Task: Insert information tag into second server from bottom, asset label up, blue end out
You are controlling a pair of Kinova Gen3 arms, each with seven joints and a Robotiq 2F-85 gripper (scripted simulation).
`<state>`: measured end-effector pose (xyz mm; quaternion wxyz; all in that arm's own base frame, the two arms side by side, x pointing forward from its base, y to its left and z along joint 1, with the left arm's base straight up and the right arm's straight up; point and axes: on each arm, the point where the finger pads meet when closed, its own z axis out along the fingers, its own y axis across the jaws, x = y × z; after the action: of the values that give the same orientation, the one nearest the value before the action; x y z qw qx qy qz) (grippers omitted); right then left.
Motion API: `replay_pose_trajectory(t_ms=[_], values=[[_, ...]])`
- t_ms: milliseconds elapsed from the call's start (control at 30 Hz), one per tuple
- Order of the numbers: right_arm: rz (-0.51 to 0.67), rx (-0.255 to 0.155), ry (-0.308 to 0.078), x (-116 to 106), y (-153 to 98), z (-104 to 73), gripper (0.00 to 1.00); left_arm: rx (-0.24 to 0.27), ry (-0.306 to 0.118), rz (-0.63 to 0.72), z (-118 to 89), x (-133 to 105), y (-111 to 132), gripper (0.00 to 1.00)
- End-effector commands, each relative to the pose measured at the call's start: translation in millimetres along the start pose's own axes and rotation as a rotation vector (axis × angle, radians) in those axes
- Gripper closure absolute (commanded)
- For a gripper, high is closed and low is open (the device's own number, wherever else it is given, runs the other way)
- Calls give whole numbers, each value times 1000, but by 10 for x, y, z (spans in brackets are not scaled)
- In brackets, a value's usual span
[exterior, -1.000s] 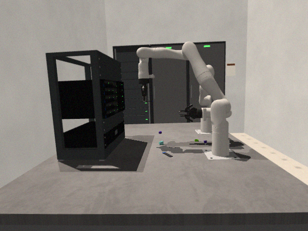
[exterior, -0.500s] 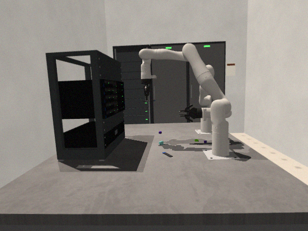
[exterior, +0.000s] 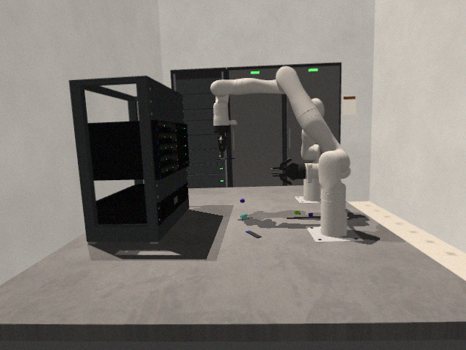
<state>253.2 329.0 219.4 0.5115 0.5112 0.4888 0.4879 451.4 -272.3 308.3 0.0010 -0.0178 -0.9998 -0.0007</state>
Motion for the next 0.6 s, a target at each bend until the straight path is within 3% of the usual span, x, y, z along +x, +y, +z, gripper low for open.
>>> replay_pose_trajectory(t_ms=[0,567], values=[[1,-1,0,1,6,0,739,1,-2,0,73,-2,-1,809],[1,-1,0,1,6,0,739,1,-2,0,422,-3,-1,809]])
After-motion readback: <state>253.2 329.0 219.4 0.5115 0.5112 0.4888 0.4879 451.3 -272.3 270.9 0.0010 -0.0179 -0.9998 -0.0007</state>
